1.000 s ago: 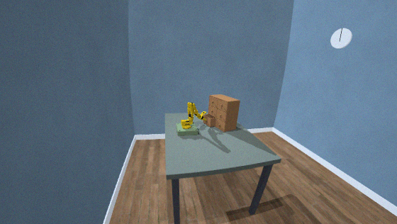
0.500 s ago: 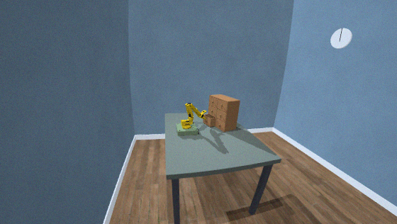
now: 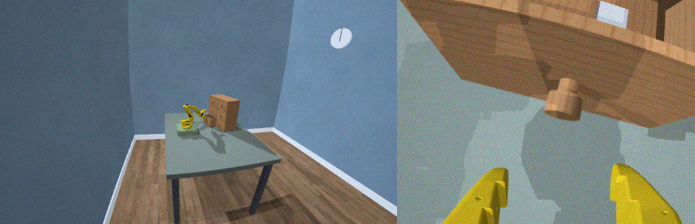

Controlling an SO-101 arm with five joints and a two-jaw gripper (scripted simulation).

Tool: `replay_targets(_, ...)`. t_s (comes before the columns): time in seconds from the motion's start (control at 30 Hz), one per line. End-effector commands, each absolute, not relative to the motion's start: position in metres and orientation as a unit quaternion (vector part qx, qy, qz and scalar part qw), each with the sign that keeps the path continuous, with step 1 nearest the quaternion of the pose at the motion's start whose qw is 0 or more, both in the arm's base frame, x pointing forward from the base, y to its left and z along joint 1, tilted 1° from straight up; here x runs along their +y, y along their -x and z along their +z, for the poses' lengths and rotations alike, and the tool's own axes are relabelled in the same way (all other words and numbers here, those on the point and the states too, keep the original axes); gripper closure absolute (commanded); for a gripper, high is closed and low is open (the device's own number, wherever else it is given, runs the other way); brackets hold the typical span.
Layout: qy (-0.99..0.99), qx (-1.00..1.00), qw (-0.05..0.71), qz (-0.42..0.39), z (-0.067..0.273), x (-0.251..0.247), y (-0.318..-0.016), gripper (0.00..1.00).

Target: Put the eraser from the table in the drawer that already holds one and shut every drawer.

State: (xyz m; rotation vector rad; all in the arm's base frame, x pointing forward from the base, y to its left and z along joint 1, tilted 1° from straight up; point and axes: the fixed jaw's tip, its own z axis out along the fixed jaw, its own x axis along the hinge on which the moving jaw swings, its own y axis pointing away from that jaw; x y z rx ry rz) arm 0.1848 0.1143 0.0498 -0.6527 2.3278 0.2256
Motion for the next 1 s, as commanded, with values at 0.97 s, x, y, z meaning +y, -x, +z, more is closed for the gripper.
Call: replay_targets(0.97, 0.264, 0.927, 0.257, 0.061, 0.084, 0.08, -0.127, 0.79)
